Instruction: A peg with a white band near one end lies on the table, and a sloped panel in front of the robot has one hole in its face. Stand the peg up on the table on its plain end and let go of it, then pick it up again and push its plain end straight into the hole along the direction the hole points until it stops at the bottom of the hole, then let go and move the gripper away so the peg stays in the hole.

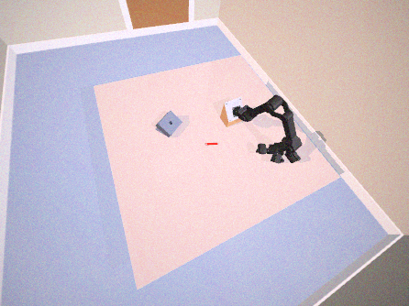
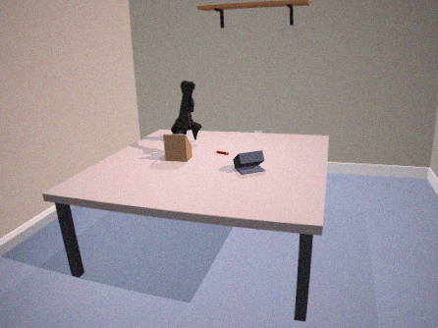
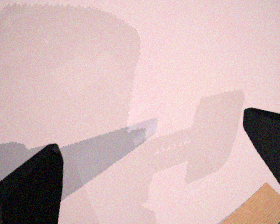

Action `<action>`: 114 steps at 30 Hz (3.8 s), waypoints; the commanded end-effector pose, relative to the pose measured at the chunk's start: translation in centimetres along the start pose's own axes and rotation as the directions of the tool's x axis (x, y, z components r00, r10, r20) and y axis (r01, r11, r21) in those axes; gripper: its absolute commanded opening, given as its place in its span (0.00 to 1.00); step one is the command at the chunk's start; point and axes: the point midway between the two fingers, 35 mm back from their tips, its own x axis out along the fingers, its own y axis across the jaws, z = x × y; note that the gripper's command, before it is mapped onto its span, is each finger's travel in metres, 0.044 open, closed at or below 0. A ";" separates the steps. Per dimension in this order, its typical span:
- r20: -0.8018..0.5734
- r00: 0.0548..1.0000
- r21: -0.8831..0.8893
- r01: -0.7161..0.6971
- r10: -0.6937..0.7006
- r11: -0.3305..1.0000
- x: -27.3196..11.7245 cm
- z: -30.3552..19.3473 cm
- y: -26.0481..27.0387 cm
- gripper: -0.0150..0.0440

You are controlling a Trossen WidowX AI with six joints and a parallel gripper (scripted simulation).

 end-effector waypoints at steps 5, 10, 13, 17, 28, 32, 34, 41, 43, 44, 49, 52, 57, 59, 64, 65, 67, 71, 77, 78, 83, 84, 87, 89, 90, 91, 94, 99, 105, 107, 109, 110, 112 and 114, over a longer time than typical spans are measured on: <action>0.032 0.999 0.191 -0.013 0.007 0.981 0.2 2.7 -3.1 1.00; 0.023 0.999 0.312 0.020 -0.029 0.950 0.6 4.2 -6.4 1.00; 0.018 0.999 0.383 0.038 -0.049 0.923 0.8 4.9 -8.4 1.00; -0.009 0.998 0.446 0.065 -0.068 0.892 1.4 5.3 -11.0 1.00; -0.128 0.990 0.575 0.118 -0.053 0.809 4.2 4.5 -18.1 1.00; -0.160 0.987 0.632 0.119 -0.021 0.766 5.1 3.8 -20.5 1.00; -0.174 0.985 0.663 0.115 0.003 0.740 5.5 3.3 -21.5 1.00; -0.193 0.977 0.773 0.094 0.091 0.628 6.4 1.1 -25.2 1.00; -0.188 0.975 0.803 0.084 0.116 0.590 6.6 0.4 -26.2 1.00; -0.184 0.974 0.818 0.079 0.129 0.570 6.7 0.0 -26.7 1.00; -0.144 0.970 0.885 0.037 0.197 0.465 7.0 -1.6 -29.1 1.00; -0.105 0.967 0.919 0.005 0.233 0.394 7.1 -2.7 -30.4 1.00; -0.018 0.960 0.962 -0.059 0.278 0.267 7.1 -4.4 -32.7 1.00; 0.023 0.957 0.973 -0.088 0.289 0.213 7.0 -5.2 -33.5 1.00; 0.139 0.946 0.983 -0.168 0.294 0.077 6.6 -7.2 -35.6 1.00; 0.164 0.943 0.981 -0.186 0.291 0.049 6.5 -7.6 -36.0 1.00; 0.196 0.938 0.978 -0.209 0.285 0.014 6.4 -8.1 -36.5 1.00; 0.200 0.937 0.977 -0.212 0.285 0.010 6.4 -8.2 -36.6 1.00; 0.199 0.938 0.977 -0.211 0.285 0.013 7.2 -8.0 -36.5 1.00; 0.199 0.938 0.977 -0.211 0.285 0.013 7.4 -8.0 -36.4 1.00; 0.198 0.938 0.978 -0.210 0.285 0.014 8.2 -7.8 -36.3 1.00; 0.198 0.938 0.978 -0.210 0.285 0.014 8.3 -7.8 -36.2 1.00; 0.198 0.938 0.978 -0.210 0.285 0.014 8.8 -7.7 -36.1 1.00; 0.197 0.938 0.978 -0.210 0.284 0.013 9.1 -7.6 -36.0 1.00; 0.197 0.938 0.978 -0.210 0.284 0.013 9.3 -7.6 -36.0 1.00; 0.197 0.938 0.978 -0.210 0.284 0.013 9.4 -7.5 -36.0 1.00; 0.198 0.938 0.978 -0.210 0.284 0.013 9.9 -7.4 -35.8 1.00; 0.198 0.938 0.978 -0.210 0.284 0.012 10.6 -7.3 -35.6 1.00; 0.199 0.938 0.977 -0.211 0.284 0.012 11.5 -7.1 -35.3 1.00; 0.200 0.938 0.977 -0.212 0.284 0.011 11.8 -7.0 -35.2 1.00; 0.200 0.938 0.977 -0.212 0.284 0.011 12.1 -6.9 -35.0 1.00; 0.201 0.937 0.977 -0.212 0.284 0.011 12.2 -6.9 -35.0 1.00; 0.201 0.937 0.977 -0.213 0.285 0.010 12.5 -6.8 -34.8 1.00; 0.202 0.937 0.977 -0.213 0.285 0.010 12.8 -6.8 -34.7 1.00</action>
